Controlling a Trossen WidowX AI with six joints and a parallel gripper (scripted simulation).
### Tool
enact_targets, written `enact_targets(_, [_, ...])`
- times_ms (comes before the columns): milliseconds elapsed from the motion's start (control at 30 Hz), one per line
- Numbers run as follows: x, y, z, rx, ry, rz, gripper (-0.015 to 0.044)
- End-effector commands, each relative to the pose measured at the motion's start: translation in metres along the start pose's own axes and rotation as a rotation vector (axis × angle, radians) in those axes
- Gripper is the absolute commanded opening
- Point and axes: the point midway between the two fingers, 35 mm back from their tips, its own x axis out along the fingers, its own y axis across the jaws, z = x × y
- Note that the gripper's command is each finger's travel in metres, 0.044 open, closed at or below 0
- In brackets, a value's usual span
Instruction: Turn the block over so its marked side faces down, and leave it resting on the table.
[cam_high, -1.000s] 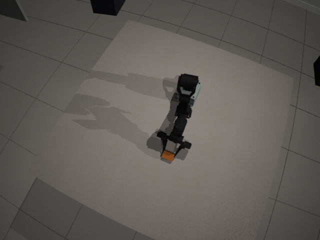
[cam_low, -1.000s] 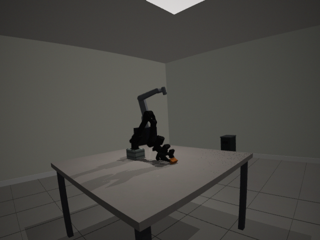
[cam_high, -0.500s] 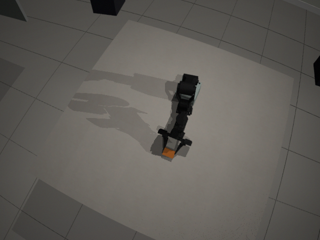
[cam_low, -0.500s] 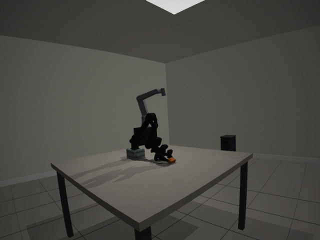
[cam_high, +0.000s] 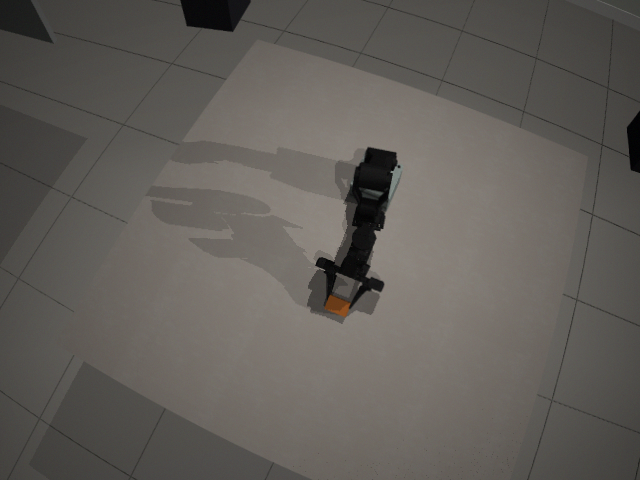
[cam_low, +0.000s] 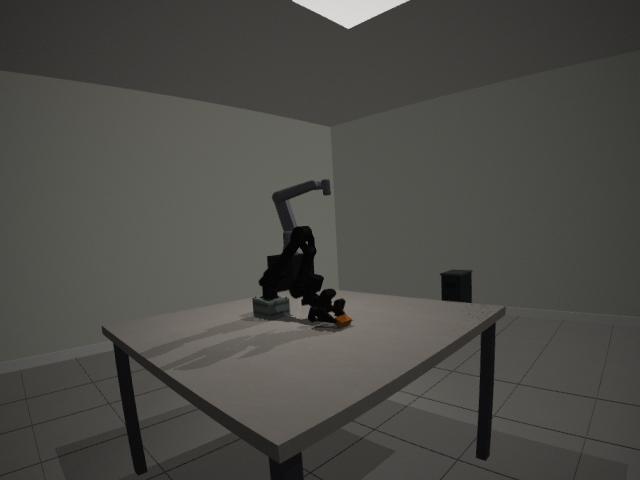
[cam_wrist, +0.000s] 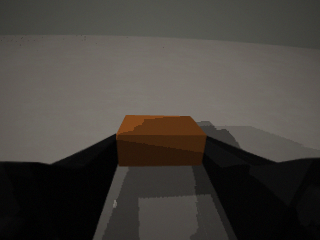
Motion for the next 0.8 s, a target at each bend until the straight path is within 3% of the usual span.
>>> enact_targets(0, [-0.0002, -0.0005, 0.0006, -0.003, -0.004, -0.004, 0.0184])
enact_targets(333, [-0.0002, -0.0005, 0.0006, -0.003, -0.004, -0.004, 0.044])
enact_targets(767, [-0.0002, -0.0005, 0.0006, -0.003, -0.004, -0.004, 0.044])
